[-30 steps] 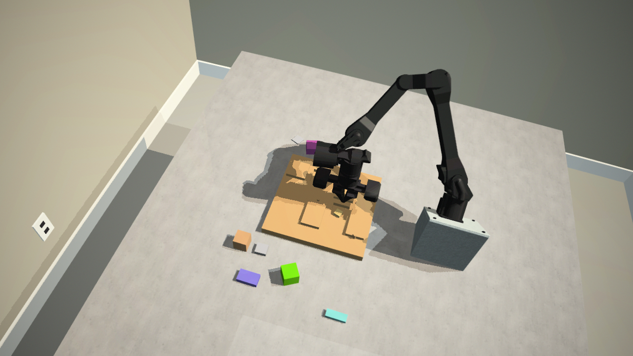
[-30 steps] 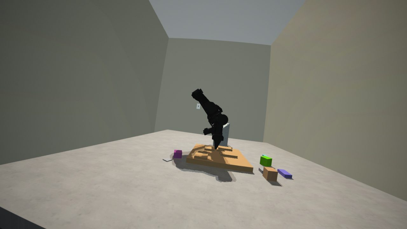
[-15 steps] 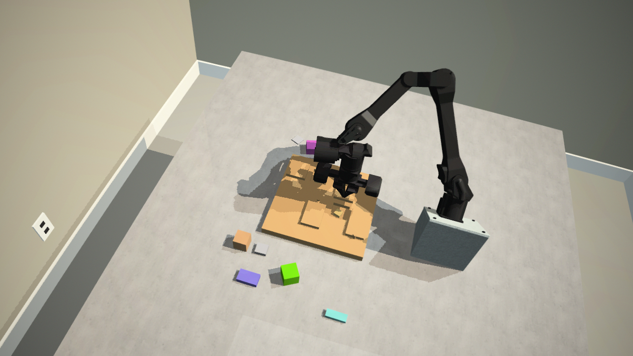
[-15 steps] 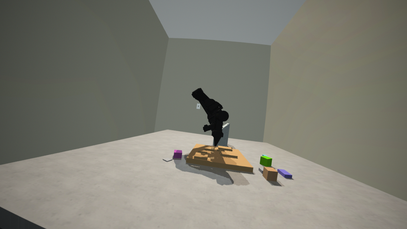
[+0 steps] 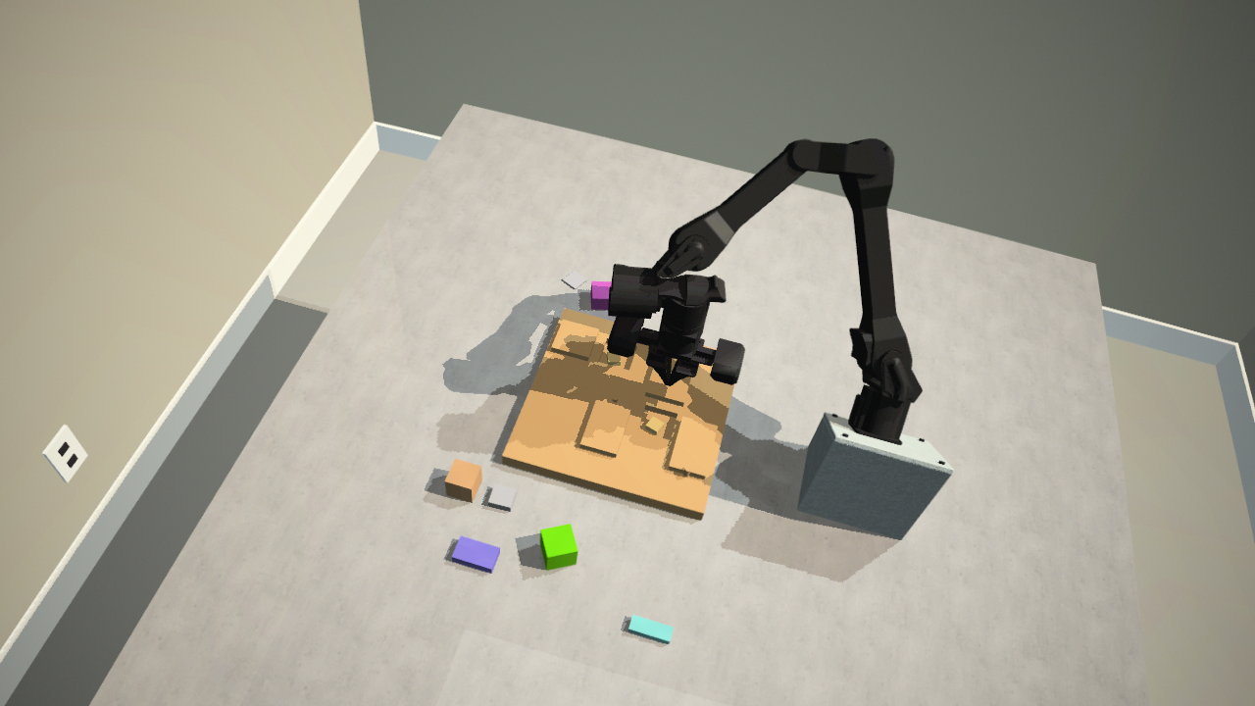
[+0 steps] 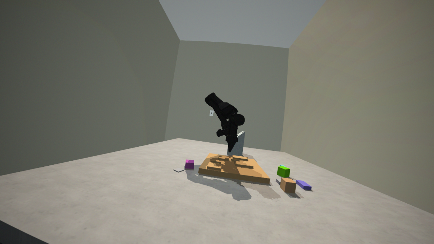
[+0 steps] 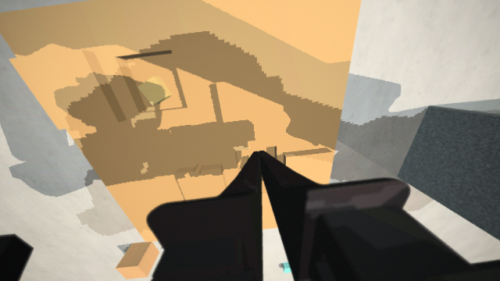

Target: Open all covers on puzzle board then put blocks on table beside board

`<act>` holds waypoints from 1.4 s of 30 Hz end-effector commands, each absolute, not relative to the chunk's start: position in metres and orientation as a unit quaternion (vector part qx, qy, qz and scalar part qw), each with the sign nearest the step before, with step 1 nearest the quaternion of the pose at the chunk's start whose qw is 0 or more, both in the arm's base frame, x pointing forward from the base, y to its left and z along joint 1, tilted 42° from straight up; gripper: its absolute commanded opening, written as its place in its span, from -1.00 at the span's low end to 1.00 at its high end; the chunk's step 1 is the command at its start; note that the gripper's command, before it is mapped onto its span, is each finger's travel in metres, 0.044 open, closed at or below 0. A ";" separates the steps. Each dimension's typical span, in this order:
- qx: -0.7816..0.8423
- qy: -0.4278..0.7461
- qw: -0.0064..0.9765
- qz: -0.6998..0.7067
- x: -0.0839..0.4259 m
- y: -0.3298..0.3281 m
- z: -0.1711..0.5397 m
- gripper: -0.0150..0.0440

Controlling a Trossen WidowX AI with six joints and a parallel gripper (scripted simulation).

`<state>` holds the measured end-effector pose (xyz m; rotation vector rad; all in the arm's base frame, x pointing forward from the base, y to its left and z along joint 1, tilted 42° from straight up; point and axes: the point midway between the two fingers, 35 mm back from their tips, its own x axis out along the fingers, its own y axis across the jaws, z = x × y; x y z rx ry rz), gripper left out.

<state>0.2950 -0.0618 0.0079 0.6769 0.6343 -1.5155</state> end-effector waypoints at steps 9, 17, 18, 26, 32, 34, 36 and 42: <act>0.299 0.280 0.630 -0.660 0.265 -0.040 0.001 -0.49; 0.300 0.280 0.630 -0.660 0.225 -0.021 -0.007 -0.49; 0.300 0.280 0.630 -0.660 0.220 -0.020 -0.008 -0.49; 0.299 0.279 0.630 -0.661 0.203 -0.015 -0.010 -0.49; 0.299 0.279 0.630 -0.661 0.203 -0.015 -0.010 -0.49; 0.299 0.279 0.630 -0.661 0.203 -0.015 -0.010 -0.49; 0.299 0.279 0.630 -0.661 0.203 -0.015 -0.010 -0.49; 0.299 0.279 0.630 -0.661 0.203 -0.015 -0.010 -0.49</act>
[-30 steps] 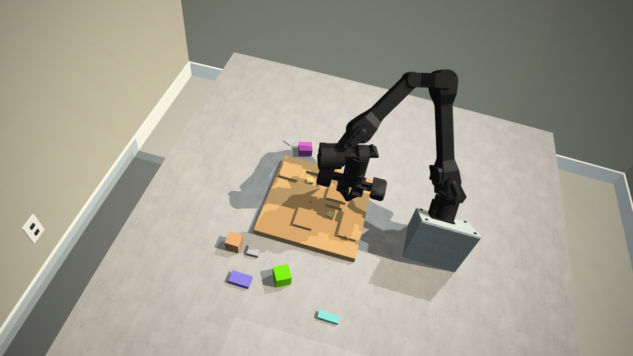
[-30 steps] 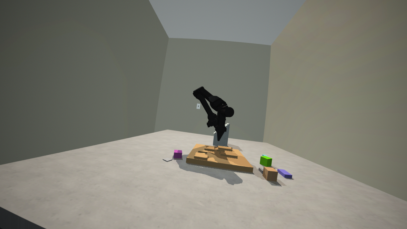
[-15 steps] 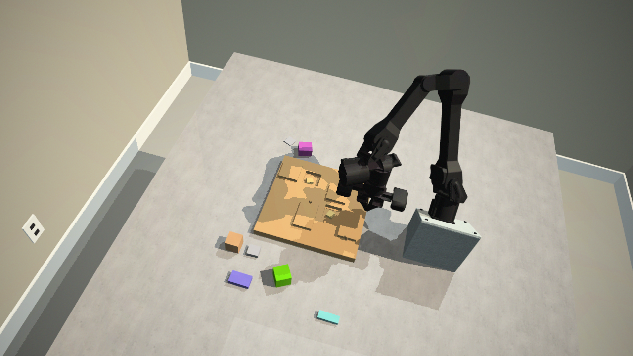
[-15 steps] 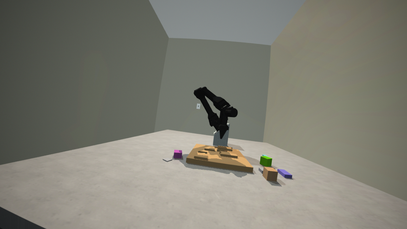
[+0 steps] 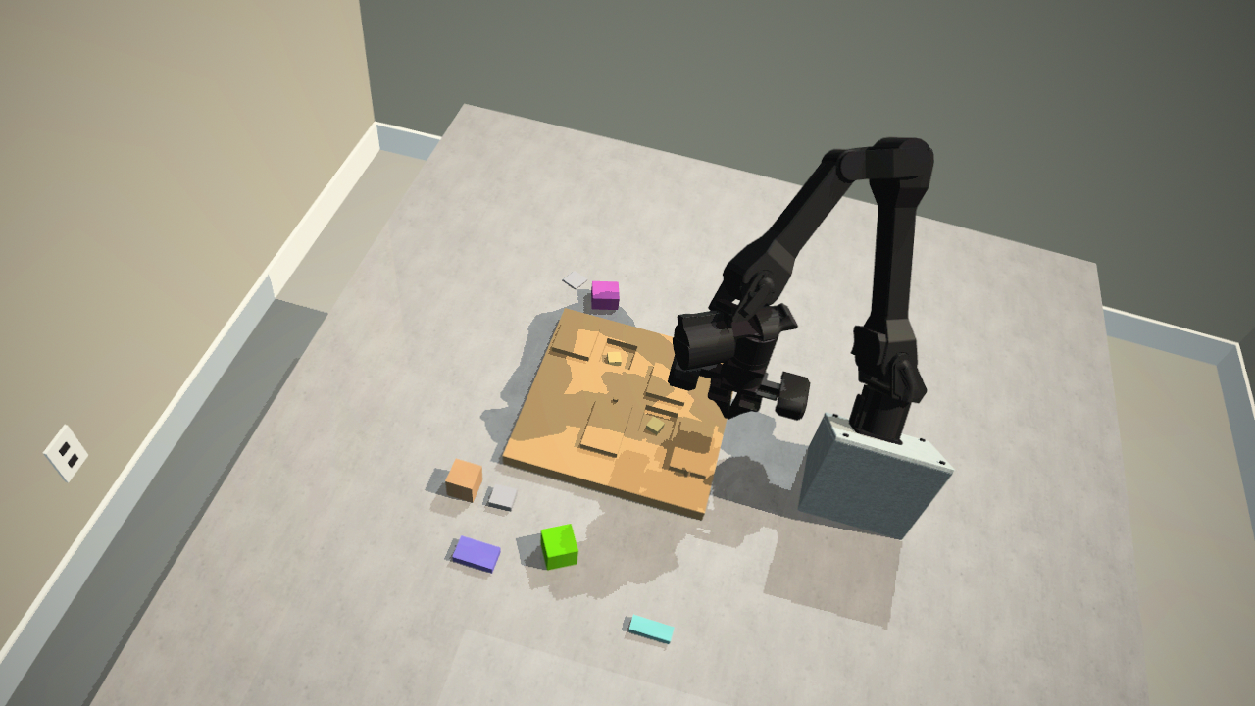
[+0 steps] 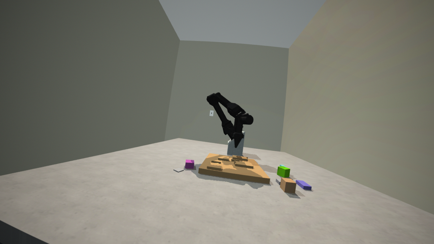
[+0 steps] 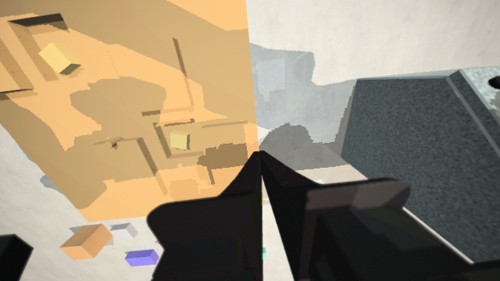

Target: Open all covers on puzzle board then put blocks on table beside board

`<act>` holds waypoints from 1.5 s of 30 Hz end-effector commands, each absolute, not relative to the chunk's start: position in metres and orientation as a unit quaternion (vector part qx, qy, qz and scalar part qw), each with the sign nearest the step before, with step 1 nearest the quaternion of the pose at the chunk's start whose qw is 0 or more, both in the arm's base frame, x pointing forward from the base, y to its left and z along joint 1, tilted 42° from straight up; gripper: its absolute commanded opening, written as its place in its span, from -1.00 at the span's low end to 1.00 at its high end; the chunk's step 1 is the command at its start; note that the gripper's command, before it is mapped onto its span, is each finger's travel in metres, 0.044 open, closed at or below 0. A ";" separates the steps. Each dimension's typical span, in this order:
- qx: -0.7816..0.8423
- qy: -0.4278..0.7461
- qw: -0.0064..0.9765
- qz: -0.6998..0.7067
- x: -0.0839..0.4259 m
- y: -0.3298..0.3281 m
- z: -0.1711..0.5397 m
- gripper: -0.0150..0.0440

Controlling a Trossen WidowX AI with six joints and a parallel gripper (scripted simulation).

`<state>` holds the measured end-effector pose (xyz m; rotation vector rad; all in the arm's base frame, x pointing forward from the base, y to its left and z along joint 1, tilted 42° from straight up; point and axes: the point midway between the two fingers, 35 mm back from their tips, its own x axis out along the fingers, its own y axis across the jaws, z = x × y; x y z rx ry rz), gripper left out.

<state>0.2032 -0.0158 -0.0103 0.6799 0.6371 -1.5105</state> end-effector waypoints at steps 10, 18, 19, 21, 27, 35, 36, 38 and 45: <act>0.299 0.279 0.630 -0.660 0.203 -0.019 -0.016 -0.49; 0.299 0.279 0.630 -0.660 0.204 -0.024 -0.022 -0.49; 0.299 0.279 0.630 -0.660 0.204 -0.025 -0.023 -0.49; 0.299 0.279 0.630 -0.660 0.204 -0.026 -0.024 -0.49; 0.299 0.279 0.630 -0.660 0.204 -0.030 -0.029 -0.49; 0.299 0.279 0.630 -0.660 0.203 -0.035 -0.035 -0.49; 0.299 0.279 0.630 -0.660 0.203 -0.036 -0.036 -0.49; 0.299 0.279 0.630 -0.660 0.203 -0.037 -0.037 -0.49; 0.299 0.279 0.630 -0.660 0.203 -0.042 -0.042 -0.49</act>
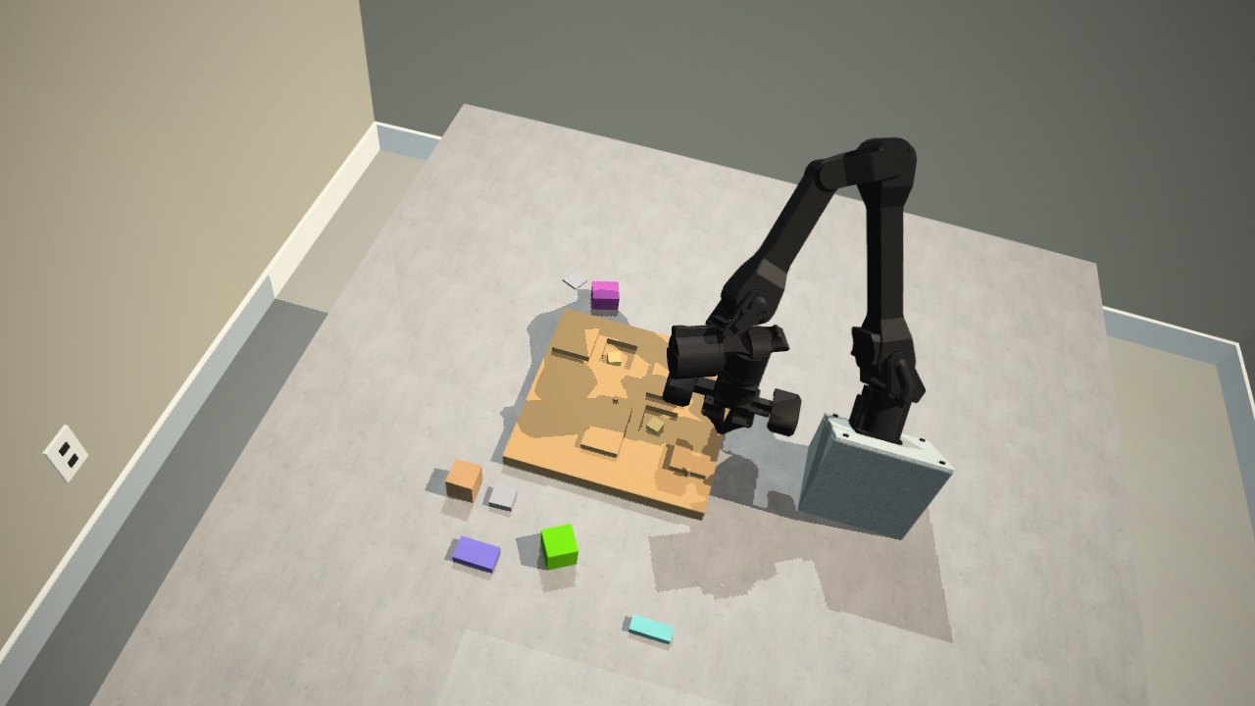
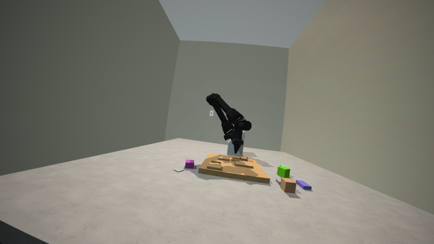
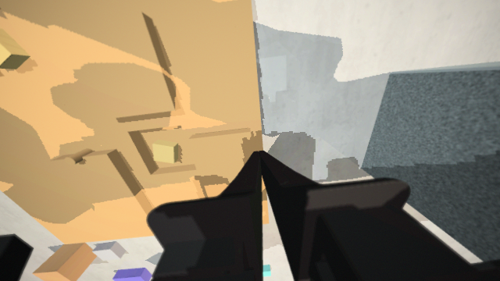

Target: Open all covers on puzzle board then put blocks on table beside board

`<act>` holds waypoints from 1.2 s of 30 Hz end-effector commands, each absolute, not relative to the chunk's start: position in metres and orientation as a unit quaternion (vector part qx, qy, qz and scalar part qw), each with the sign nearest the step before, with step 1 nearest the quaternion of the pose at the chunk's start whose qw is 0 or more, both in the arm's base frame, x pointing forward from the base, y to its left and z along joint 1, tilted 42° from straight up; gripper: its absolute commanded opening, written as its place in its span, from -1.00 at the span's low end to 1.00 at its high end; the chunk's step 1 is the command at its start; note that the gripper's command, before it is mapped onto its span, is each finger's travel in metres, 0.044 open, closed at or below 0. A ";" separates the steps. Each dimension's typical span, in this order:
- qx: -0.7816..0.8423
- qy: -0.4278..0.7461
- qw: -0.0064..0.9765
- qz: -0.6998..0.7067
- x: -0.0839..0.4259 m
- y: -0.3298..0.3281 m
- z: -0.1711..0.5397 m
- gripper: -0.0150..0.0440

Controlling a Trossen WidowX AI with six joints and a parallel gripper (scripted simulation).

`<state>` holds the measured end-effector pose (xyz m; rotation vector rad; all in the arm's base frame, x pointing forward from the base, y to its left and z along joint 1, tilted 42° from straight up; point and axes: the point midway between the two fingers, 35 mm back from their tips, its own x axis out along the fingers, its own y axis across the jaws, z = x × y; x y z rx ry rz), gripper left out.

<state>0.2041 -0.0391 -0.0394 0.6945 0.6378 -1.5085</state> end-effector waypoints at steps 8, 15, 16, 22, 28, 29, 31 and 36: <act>0.299 0.278 0.630 -0.660 0.202 -0.048 -0.047 -0.49; 0.298 0.278 0.630 -0.661 0.201 -0.052 -0.052 -0.49; 0.298 0.278 0.630 -0.661 0.200 -0.053 -0.053 -0.49; 0.298 0.278 0.630 -0.661 0.203 -0.054 -0.053 -0.49; 0.298 0.278 0.630 -0.661 0.210 -0.057 -0.052 -0.49; 0.298 0.278 0.630 -0.661 0.211 -0.057 -0.051 -0.49; 0.298 0.277 0.630 -0.661 0.214 -0.058 -0.051 -0.49; 0.298 0.277 0.631 -0.661 0.219 -0.060 -0.050 -0.49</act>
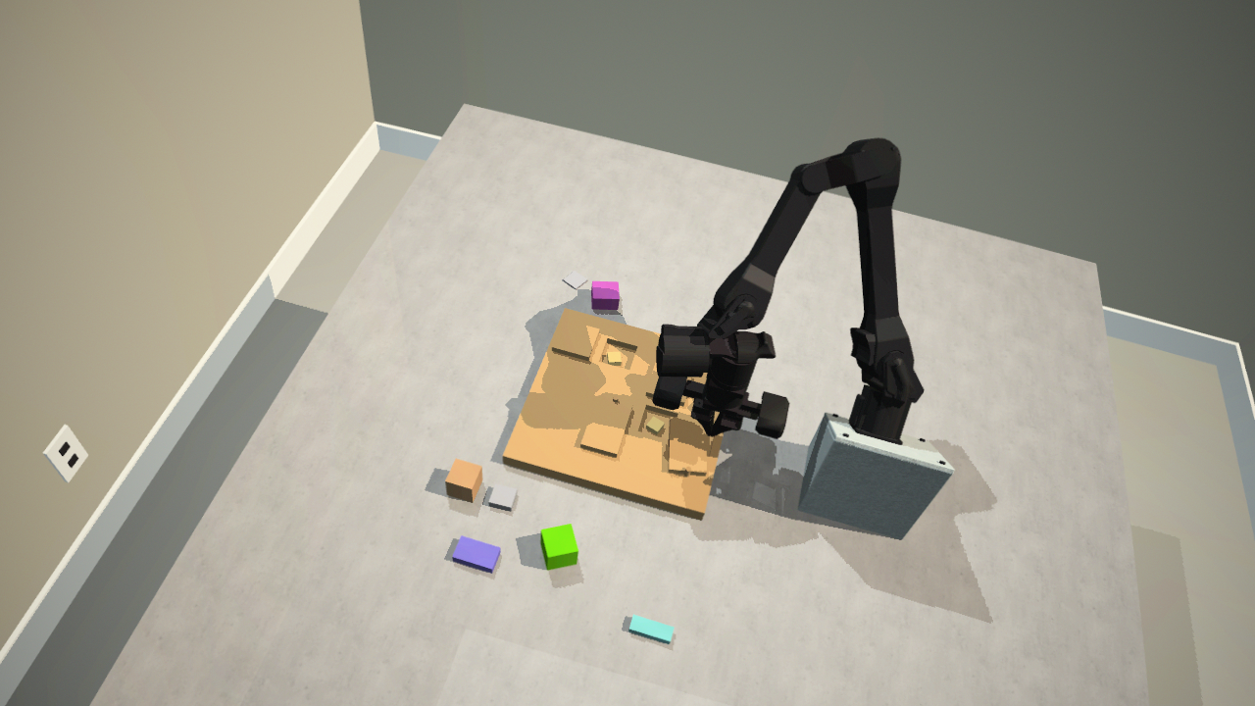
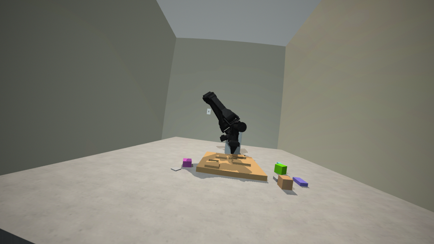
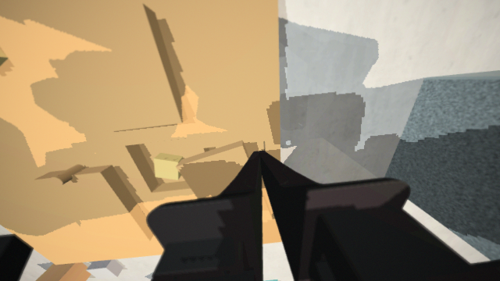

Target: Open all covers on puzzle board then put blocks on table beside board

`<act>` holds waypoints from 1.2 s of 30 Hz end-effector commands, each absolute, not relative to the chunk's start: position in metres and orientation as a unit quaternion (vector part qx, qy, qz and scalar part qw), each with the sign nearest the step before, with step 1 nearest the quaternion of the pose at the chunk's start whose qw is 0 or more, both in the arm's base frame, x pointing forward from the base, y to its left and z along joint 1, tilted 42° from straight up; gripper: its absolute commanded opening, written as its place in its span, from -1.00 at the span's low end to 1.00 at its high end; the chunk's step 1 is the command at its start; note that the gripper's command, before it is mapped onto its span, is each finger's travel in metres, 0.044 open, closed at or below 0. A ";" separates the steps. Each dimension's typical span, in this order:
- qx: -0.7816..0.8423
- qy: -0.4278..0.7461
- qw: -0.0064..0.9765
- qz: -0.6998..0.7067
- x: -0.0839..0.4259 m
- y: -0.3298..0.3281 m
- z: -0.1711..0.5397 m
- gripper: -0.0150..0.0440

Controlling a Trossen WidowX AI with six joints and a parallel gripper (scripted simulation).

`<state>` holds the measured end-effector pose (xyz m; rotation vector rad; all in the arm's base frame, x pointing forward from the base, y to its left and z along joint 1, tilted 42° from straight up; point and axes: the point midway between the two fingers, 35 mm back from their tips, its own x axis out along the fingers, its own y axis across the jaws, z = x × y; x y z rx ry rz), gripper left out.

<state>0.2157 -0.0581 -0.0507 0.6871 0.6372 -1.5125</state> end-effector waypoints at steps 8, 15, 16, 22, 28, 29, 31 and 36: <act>0.298 0.277 0.631 -0.661 0.227 -0.060 -0.049 -0.49; 0.298 0.277 0.631 -0.661 0.236 -0.061 -0.049 -0.49; 0.298 0.277 0.631 -0.661 0.238 -0.062 -0.049 -0.49; 0.299 0.277 0.631 -0.661 0.242 -0.061 -0.049 -0.49; 0.299 0.276 0.631 -0.661 0.250 -0.061 -0.050 -0.49; 0.299 0.276 0.631 -0.661 0.251 -0.061 -0.050 -0.49; 0.299 0.276 0.631 -0.661 0.254 -0.060 -0.050 -0.49; 0.299 0.276 0.631 -0.660 0.260 -0.060 -0.051 -0.49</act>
